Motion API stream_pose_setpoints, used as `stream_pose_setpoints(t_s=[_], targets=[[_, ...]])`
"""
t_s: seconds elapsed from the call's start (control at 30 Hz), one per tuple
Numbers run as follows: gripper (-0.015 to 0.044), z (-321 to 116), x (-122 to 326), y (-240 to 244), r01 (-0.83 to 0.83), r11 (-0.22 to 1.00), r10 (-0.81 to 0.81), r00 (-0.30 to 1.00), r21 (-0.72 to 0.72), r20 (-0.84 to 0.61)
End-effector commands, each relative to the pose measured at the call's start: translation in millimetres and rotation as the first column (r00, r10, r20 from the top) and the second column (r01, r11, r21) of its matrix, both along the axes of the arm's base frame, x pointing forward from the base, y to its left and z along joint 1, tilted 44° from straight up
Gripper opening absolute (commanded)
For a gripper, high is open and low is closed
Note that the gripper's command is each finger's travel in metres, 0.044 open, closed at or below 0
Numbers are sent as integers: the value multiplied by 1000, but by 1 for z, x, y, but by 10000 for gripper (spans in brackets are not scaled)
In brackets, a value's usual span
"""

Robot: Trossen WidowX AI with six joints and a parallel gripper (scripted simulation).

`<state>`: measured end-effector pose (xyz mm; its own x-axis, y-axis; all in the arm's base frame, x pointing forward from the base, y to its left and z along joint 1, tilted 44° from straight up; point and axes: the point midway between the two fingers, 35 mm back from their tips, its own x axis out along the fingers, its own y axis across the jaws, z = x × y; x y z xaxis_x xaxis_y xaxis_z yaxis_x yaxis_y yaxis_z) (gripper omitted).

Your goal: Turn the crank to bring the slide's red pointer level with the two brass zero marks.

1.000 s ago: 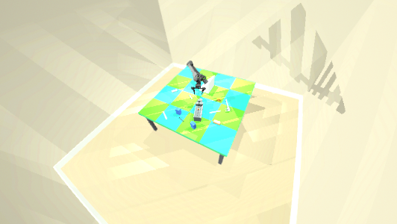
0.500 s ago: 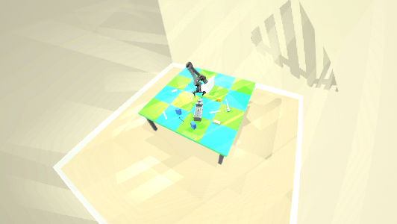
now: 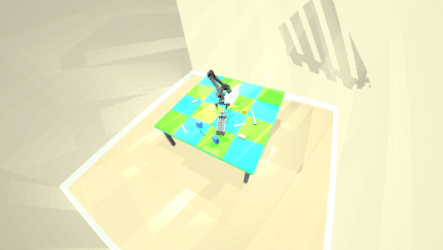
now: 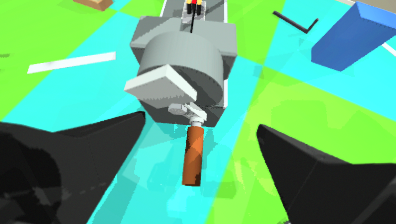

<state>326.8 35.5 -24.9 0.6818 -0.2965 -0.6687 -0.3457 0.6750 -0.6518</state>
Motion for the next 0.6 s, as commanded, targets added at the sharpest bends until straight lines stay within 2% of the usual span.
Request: stream_pose_setpoints(t_s=[0.0,0.57], targets=[[440,-10,-4,-6,-5,1000,5,1000,-7,-19],[440,-29,-4,-25,-6,1000,6,1000,-7,-19]])
